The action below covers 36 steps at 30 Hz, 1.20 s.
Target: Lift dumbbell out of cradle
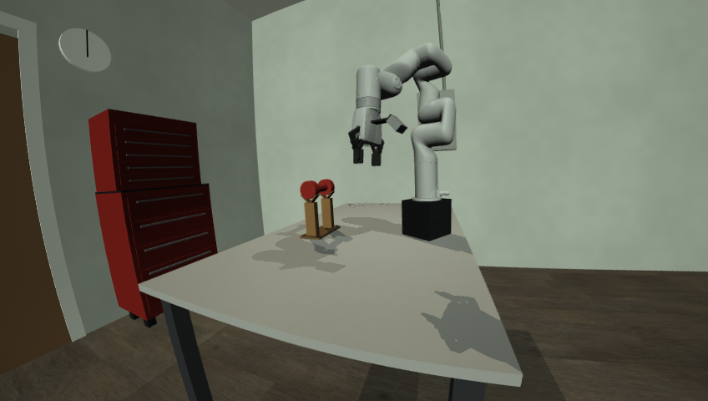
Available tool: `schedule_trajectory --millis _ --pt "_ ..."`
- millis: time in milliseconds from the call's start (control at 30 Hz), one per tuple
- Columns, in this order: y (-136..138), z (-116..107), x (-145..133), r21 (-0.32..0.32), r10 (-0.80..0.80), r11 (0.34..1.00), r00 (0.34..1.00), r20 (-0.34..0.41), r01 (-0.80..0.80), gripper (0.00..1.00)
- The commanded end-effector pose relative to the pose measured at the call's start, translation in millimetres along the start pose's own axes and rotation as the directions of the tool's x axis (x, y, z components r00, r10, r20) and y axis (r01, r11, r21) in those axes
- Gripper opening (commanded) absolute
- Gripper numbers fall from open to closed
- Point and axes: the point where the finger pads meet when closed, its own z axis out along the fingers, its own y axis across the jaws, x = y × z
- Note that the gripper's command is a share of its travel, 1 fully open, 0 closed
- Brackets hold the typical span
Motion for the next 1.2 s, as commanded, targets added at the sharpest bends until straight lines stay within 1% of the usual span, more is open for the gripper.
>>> schedule_trajectory --millis 0,67,100,200,233,300,333,433,467,533,567,667,700,767,800,867,900,967,1000,1100,1133,1167 --pt "9 -2 -38 0.009 0.116 0.993 0.993 0.006 -0.116 1.00" --pt "9 -2 -38 0.009 0.116 0.993 0.993 0.006 -0.116 1.00" --pt "10 -3 -71 0.016 0.214 0.977 0.977 0.012 -0.215 1.00" --pt "10 -3 -71 0.016 0.214 0.977 0.977 0.012 -0.215 1.00" --pt "8 -4 -105 0.022 0.312 0.950 0.950 0.018 -0.312 1.00" --pt "8 -4 -105 0.022 0.312 0.950 0.950 0.018 -0.312 1.00" --pt "4 -5 -140 0.027 0.405 0.914 0.914 0.024 -0.405 1.00" --pt "4 -5 -140 0.027 0.405 0.914 0.914 0.024 -0.405 1.00" --pt "-4 -6 -174 0.031 0.493 0.869 0.870 0.031 -0.493 1.00" --pt "-4 -6 -174 0.031 0.493 0.869 0.870 0.031 -0.493 1.00" --pt "-15 -7 -206 0.034 0.573 0.818 0.819 0.037 -0.574 1.00" --pt "-15 -7 -206 0.034 0.573 0.818 0.819 0.037 -0.574 1.00" --pt "-28 -7 -237 0.037 0.646 0.762 0.763 0.042 -0.647 1.00" --pt "-28 -7 -237 0.037 0.646 0.762 0.763 0.042 -0.647 1.00" --pt "-43 -8 -266 0.039 0.709 0.703 0.704 0.048 -0.711 1.00" --pt "-43 -8 -266 0.039 0.709 0.703 0.704 0.048 -0.711 1.00" --pt "-59 -9 -292 0.040 0.763 0.643 0.644 0.052 -0.765 1.00" --pt "-59 -9 -292 0.040 0.763 0.643 0.644 0.052 -0.765 1.00" --pt "-76 -9 -315 0.041 0.809 0.584 0.586 0.056 -0.811 1.00" --pt "-76 -9 -315 0.041 0.809 0.584 0.586 0.056 -0.811 1.00" --pt "-92 -10 -335 0.041 0.846 0.529 0.530 0.060 -0.848 1.00" --pt "-92 -10 -335 0.041 0.846 0.529 0.530 0.060 -0.848 1.00"
